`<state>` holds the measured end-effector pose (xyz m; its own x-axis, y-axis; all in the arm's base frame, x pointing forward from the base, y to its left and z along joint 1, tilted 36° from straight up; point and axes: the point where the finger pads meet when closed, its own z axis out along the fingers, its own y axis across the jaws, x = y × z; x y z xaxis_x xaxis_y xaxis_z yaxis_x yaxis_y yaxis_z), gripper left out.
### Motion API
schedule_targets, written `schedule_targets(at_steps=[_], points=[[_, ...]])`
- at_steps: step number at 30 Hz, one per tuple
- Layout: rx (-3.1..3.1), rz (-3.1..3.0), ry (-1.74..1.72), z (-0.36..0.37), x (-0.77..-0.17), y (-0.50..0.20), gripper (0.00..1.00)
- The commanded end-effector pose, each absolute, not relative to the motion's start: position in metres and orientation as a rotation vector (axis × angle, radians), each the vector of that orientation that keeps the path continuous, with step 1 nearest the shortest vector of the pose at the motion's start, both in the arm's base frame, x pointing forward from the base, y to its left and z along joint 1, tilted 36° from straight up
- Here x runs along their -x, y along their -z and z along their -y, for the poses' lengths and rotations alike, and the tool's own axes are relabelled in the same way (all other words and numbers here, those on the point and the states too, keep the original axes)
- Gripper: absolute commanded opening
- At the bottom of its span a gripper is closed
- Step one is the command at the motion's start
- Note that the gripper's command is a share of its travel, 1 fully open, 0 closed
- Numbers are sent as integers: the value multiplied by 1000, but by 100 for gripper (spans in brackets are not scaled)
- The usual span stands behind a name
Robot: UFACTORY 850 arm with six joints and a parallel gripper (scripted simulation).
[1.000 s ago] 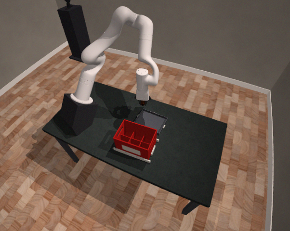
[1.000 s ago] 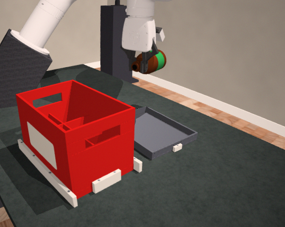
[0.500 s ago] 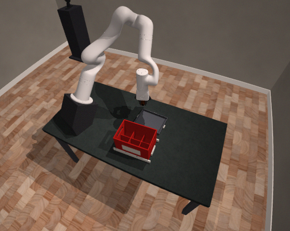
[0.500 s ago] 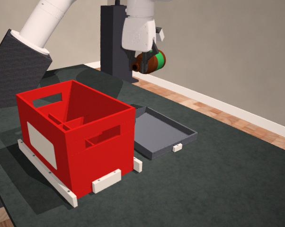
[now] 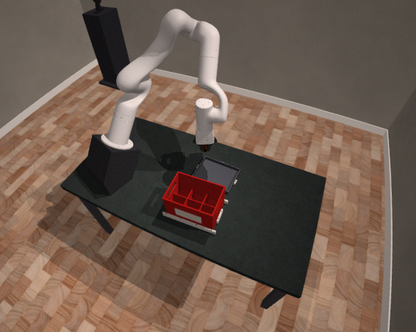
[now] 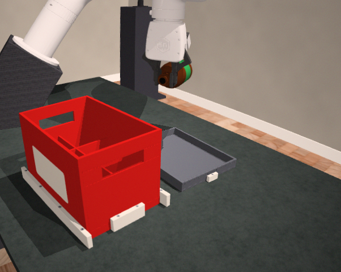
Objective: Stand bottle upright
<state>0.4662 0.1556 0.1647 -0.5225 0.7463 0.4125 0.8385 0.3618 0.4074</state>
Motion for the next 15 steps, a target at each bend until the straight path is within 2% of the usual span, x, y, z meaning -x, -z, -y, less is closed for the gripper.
schedule_targets(at_steps=[1,15], points=[[1391,2505,895,-155,-467,-165,0],[1365,2526,899,-155,-467,-165,0]])
